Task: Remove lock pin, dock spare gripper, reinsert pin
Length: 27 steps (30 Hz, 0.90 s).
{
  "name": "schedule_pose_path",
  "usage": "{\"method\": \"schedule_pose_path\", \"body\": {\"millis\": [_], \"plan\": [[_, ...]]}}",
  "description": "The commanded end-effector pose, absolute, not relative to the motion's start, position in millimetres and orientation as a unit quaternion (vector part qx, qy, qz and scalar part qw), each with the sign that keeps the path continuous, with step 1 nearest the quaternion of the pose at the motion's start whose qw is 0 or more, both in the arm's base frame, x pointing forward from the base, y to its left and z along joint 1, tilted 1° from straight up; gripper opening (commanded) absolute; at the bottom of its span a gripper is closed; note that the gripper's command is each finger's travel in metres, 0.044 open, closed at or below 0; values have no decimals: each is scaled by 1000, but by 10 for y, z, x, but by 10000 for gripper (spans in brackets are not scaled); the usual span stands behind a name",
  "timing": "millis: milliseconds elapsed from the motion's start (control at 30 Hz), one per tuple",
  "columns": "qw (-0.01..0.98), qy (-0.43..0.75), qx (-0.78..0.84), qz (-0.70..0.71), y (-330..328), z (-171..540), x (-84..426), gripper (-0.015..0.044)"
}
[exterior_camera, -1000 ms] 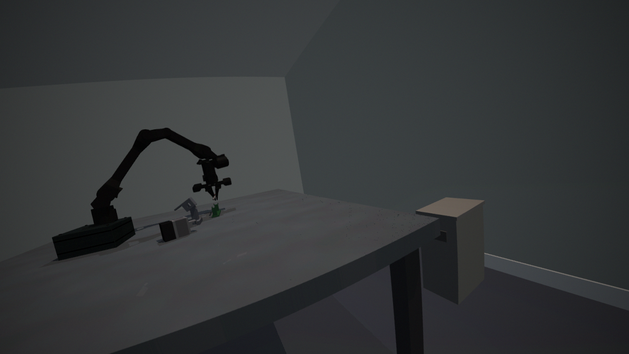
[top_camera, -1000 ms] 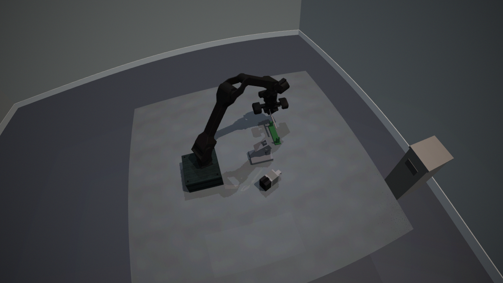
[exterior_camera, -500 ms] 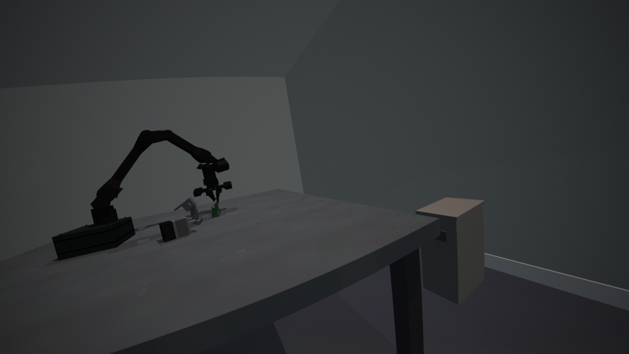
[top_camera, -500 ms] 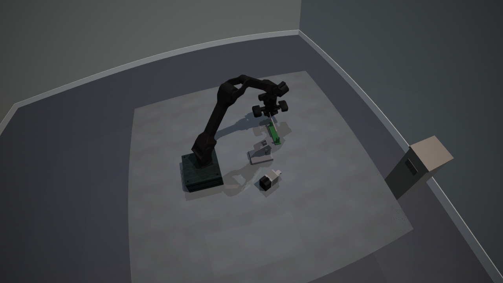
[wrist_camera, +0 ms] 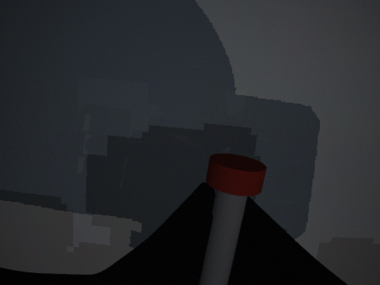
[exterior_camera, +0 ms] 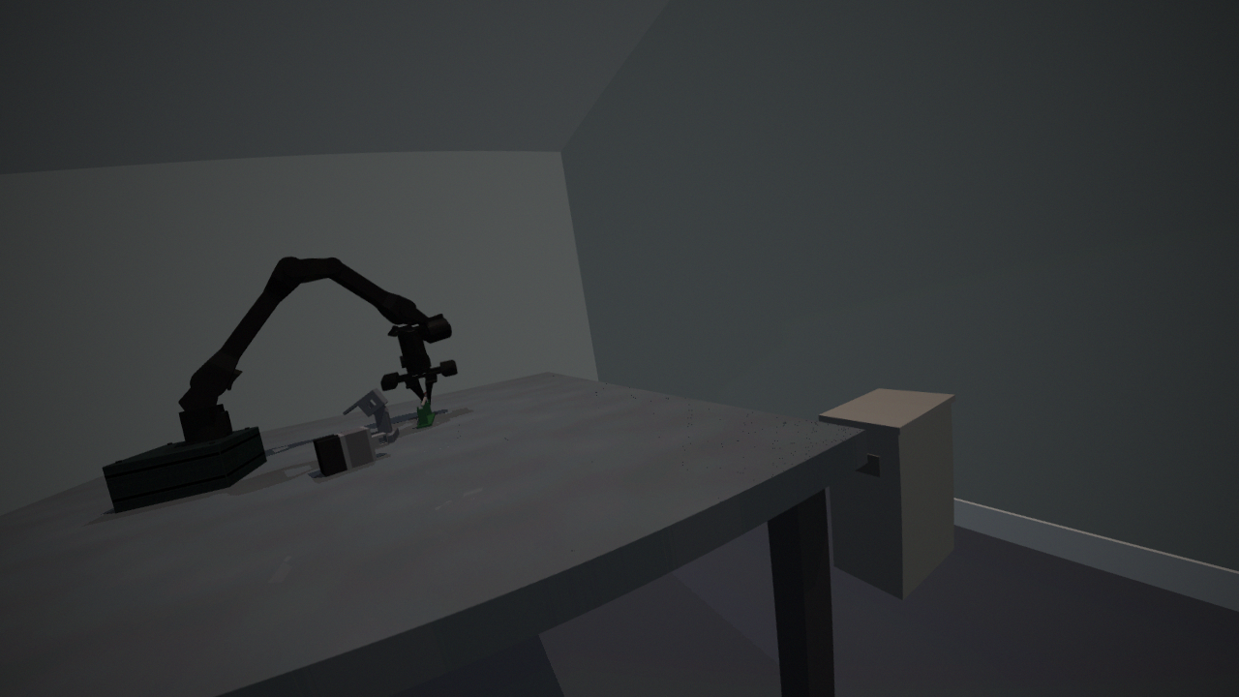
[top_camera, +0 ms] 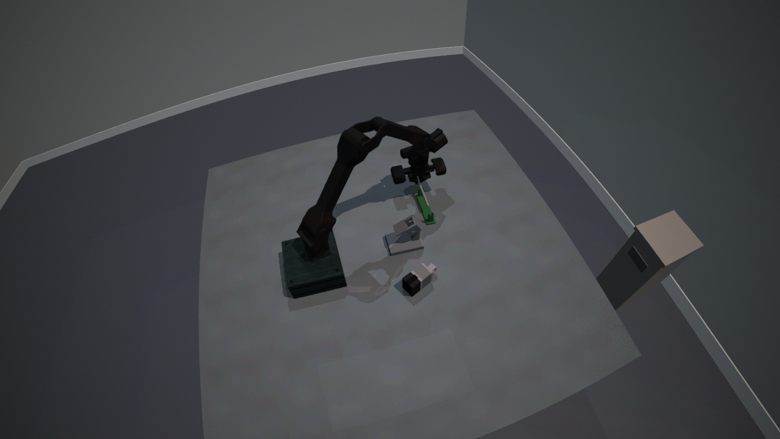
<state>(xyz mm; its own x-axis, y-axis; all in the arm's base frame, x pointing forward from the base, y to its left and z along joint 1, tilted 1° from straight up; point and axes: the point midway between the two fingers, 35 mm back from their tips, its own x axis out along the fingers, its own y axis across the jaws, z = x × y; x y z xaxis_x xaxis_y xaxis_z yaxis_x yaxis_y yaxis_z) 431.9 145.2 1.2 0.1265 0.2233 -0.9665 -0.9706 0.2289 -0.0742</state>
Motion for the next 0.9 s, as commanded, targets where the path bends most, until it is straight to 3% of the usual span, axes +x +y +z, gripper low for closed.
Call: {"method": "schedule_pose_path", "body": {"millis": [0,267,533,867], "plan": [[633,464,-403,471,1452,4,4319,0],[633,464,-403,471,1452,4,4319,0],[633,463,-404,472,1452,11,4319,200],[631,465,-403,473,1447,182,4302,200]]}}
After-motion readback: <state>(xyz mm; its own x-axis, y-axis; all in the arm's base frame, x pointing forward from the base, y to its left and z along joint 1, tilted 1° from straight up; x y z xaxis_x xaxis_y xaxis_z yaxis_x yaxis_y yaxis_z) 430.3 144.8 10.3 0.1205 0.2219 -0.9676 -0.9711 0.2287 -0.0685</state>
